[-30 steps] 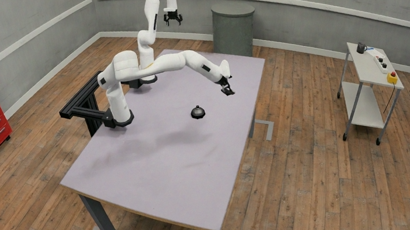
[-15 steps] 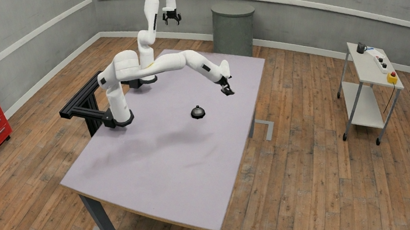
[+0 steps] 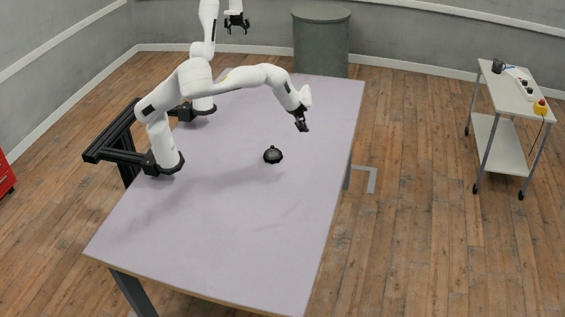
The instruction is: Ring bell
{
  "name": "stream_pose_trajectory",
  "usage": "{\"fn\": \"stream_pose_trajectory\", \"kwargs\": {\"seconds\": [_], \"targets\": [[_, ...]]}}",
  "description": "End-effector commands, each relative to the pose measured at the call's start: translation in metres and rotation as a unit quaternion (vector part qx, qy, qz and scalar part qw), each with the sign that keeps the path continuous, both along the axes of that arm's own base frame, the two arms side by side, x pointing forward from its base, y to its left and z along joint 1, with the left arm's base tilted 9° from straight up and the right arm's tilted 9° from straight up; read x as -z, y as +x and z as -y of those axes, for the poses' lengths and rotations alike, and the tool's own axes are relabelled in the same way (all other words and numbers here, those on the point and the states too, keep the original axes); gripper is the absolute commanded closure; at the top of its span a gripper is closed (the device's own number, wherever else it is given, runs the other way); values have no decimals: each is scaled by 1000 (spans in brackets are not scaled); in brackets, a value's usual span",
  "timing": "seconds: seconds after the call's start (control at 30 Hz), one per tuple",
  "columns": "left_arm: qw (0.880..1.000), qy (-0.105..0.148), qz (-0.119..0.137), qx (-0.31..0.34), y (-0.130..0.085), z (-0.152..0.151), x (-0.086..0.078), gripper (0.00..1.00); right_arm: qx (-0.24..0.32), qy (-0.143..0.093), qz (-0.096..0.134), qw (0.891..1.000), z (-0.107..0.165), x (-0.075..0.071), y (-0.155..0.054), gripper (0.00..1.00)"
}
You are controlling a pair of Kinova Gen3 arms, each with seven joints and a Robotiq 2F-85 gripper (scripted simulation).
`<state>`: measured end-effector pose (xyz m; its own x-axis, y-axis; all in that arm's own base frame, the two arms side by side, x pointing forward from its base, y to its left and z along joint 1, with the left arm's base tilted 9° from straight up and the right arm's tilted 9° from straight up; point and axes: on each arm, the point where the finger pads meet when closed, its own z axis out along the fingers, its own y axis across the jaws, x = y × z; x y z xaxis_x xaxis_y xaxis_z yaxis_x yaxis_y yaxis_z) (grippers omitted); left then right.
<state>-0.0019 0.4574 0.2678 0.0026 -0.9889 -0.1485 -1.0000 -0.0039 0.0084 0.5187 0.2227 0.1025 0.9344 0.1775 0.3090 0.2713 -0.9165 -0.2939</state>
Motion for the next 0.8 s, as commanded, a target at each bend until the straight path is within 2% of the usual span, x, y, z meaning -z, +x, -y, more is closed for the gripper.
{"fn": "stream_pose_trajectory", "kwargs": {"seconds": [0.0,0.07,0.2,0.37,0.5,0.57,0.67,0.77], "targets": [[1000,1,0,0,0,0,-1,2,3,-21,-23,1000,-11,15,-16,2],[1000,1,0,0,0,0,-1,2,5,-52,-50,997,-20,34,-39,2],[1000,1,0,0,0,0,-1,2,9,-87,-74,993,-26,51,-63,2],[1000,1,0,0,0,0,-1,2,17,-143,-101,984,-31,72,-98,2],[1000,1,0,0,0,0,-1,2,24,-187,-113,976,-31,83,-121,2],[1000,1,0,0,0,0,-1,2,24,-187,-113,976,-31,83,-121,2],[1000,1,0,0,0,0,-1,2,30,-221,-117,968,-30,91,-138,2],[1000,1,0,0,0,0,-1,2,35,-243,-118,962,-28,94,-149,2]]}}
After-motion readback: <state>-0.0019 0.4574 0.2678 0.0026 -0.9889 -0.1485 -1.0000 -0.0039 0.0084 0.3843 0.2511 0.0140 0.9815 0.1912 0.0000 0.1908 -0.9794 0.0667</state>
